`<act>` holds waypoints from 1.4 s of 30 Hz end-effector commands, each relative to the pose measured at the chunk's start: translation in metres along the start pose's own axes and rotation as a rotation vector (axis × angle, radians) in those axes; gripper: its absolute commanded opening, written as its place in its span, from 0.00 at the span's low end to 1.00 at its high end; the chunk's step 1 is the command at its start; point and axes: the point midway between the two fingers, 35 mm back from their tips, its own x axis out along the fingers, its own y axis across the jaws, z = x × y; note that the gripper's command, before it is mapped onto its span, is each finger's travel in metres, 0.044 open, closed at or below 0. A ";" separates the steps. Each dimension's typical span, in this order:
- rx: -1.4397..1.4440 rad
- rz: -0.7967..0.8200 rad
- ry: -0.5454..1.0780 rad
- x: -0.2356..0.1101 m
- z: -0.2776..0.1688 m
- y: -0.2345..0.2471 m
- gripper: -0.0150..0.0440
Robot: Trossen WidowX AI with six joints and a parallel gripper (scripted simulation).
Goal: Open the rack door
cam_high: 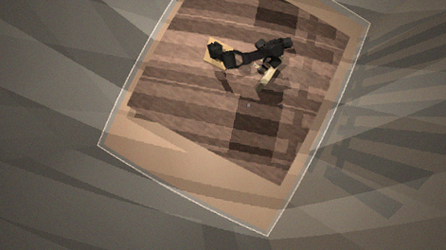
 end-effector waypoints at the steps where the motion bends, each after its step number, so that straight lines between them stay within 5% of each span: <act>1: 0.202 -0.006 0.004 0.002 -0.002 -0.004 0.76; 42: 2.233 -0.009 -0.004 0.002 -0.002 -0.004 0.76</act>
